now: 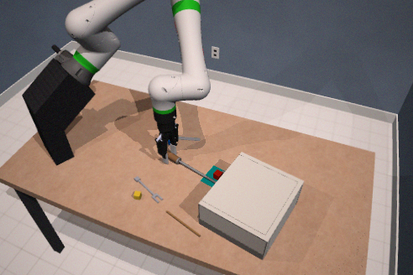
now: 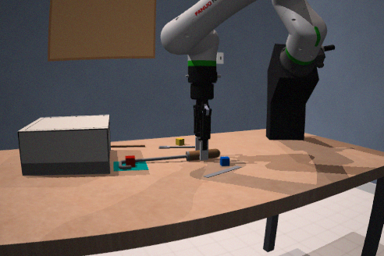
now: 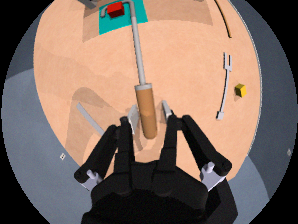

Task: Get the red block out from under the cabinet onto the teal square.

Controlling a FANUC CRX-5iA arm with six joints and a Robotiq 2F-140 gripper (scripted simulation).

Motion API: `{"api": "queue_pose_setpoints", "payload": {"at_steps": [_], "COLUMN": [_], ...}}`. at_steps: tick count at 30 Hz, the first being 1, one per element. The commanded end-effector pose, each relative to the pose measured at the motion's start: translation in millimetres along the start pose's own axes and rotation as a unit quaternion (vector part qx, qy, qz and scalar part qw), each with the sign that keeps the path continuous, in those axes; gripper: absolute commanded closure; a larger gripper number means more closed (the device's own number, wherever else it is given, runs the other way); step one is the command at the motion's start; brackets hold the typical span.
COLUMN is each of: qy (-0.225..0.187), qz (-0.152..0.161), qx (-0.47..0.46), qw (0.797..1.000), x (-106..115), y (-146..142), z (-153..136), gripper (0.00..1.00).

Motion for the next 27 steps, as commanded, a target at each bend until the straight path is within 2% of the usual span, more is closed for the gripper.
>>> {"api": "queue_pose_setpoints", "payload": {"at_steps": [1,16,27], "qy": [0.000,0.000,0.000], "qz": [0.000,0.000,0.000], "qx": [0.000,0.000,0.000], "qw": [1.000,1.000,1.000], "x": [0,2,19], "y": [0,0,0], "z": [0,0,0], "gripper": [0.66,0.66,0.66]}}
Point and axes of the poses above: the point where the finger pads meet when closed, its own x axis back along the fingers, its own y axis across the jaws, z = x × y, the point moved 2 cm from there along x, back along the fingers
